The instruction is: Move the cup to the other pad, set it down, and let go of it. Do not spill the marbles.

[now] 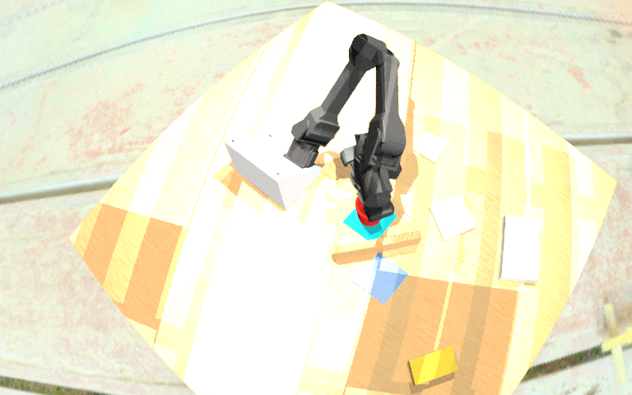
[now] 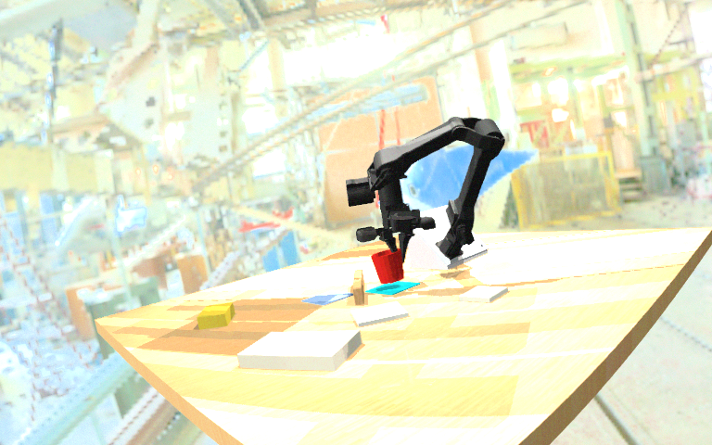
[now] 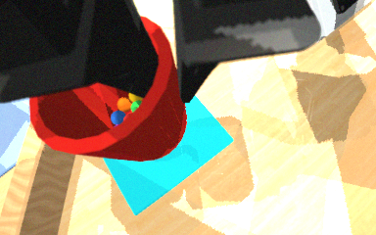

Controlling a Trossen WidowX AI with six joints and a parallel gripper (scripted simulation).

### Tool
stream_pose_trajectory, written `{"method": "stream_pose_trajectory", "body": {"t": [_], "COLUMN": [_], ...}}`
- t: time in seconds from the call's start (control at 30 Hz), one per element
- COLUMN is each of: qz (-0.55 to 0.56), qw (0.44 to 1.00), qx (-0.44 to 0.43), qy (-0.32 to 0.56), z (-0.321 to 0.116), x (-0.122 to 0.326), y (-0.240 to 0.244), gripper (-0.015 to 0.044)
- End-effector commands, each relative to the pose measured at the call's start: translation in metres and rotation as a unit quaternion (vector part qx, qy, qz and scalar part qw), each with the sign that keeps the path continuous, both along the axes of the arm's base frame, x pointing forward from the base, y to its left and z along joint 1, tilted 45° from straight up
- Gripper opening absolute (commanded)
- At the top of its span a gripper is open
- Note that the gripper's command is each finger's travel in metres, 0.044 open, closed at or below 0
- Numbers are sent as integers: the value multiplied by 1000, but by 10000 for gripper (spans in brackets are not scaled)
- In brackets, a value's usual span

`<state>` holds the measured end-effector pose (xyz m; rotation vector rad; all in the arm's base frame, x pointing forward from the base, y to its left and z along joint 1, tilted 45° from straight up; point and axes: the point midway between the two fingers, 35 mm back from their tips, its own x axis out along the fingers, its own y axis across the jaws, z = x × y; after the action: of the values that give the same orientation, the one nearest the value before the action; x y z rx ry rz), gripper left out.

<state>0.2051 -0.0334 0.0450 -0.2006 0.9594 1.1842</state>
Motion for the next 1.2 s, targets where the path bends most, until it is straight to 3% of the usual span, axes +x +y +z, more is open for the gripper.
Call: {"method": "stream_pose_trajectory", "body": {"t": [0.0, 0.67, 0.83, 1.17], "qz": [-3, 0, 0, 0], "qw": [1000, 1000, 1000, 1000], "qx": [2, 1, 1, 1], "qy": [1, 0, 0, 0], "z": [-3, -7, -7, -4], "x": [-1, 0, 0, 0], "y": [4, 7, 7, 4], "gripper": [0, 0, 128, 128]}}
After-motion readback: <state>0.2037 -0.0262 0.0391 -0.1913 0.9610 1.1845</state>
